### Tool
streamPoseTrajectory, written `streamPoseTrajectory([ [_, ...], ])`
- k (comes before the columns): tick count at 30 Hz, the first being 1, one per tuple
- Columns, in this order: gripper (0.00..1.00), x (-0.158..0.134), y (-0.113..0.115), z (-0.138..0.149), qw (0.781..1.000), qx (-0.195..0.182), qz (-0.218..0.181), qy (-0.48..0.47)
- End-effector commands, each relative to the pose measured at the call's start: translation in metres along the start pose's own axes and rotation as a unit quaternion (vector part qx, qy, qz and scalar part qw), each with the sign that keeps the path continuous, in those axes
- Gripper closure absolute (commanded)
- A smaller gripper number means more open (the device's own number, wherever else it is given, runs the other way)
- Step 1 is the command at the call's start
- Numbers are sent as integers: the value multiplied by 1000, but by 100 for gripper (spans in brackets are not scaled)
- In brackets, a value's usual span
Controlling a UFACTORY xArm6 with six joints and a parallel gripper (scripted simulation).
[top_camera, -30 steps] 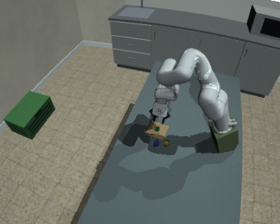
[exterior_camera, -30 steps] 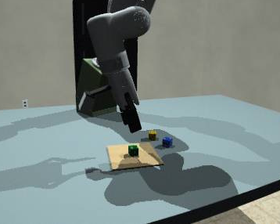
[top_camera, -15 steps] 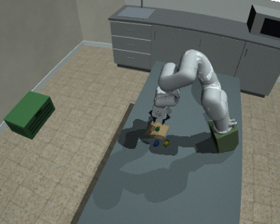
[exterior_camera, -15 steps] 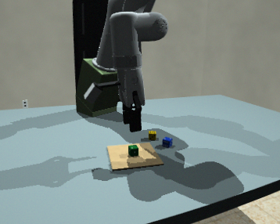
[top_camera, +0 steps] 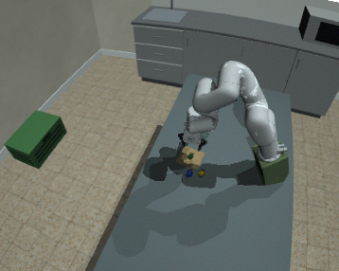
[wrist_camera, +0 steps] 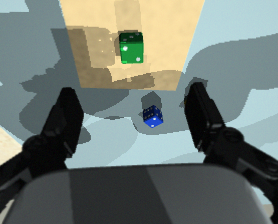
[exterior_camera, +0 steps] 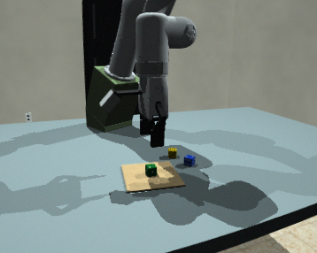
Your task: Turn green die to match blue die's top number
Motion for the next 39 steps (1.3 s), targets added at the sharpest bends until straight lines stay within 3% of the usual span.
streamPoseTrajectory([
  [1,0,0,1,-1,1000,1,0,0],
  [15,0,0,7,-1,1000,1,0,0],
  [27,0,0,61,-1,1000,1,0,0],
  [39,0,0,92,-1,1000,1,0,0],
])
Point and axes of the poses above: the point where the finger pads meet when closed, its own y axis back along the fingers, its own z axis across the jaws, x = y × z, the point moved 2 cm from there along y, back along the fingers, and after that the axes turned 9 degrees about y, right-handed, at the moved point
